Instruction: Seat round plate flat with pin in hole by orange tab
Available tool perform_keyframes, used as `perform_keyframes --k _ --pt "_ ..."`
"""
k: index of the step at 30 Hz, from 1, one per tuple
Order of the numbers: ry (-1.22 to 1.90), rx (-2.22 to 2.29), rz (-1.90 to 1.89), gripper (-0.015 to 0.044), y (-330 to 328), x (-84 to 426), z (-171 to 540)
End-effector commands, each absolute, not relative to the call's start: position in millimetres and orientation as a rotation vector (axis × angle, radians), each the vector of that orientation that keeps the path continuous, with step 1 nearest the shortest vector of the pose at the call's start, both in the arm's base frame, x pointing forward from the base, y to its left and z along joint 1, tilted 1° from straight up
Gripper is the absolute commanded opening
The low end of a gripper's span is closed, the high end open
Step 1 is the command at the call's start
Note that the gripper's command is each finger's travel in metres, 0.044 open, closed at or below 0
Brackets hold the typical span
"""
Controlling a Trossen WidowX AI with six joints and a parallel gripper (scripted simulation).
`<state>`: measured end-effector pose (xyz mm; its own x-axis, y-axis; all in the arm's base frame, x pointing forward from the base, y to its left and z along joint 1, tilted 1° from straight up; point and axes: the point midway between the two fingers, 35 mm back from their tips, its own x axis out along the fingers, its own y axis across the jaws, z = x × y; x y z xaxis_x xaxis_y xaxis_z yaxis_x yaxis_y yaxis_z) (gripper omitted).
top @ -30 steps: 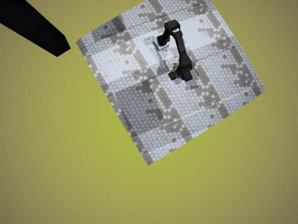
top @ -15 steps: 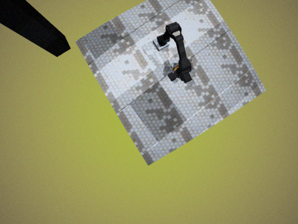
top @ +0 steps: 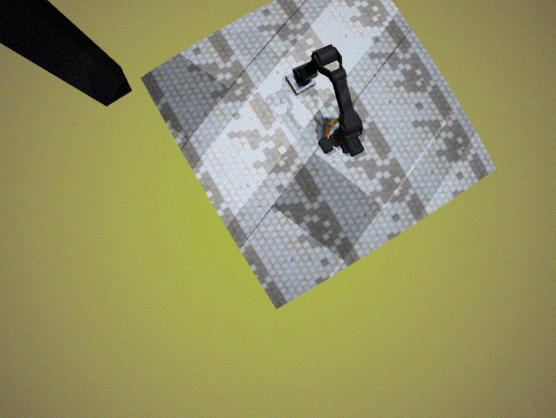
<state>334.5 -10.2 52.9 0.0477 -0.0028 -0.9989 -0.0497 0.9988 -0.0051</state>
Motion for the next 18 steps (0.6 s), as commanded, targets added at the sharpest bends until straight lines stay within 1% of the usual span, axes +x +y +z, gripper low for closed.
perform_keyframes --k 1,18 --pt "1.524 -0.035 0.038 0.0 -4 338 53" --pt "1.523 -0.034 0.04 0.0 16 345 55"
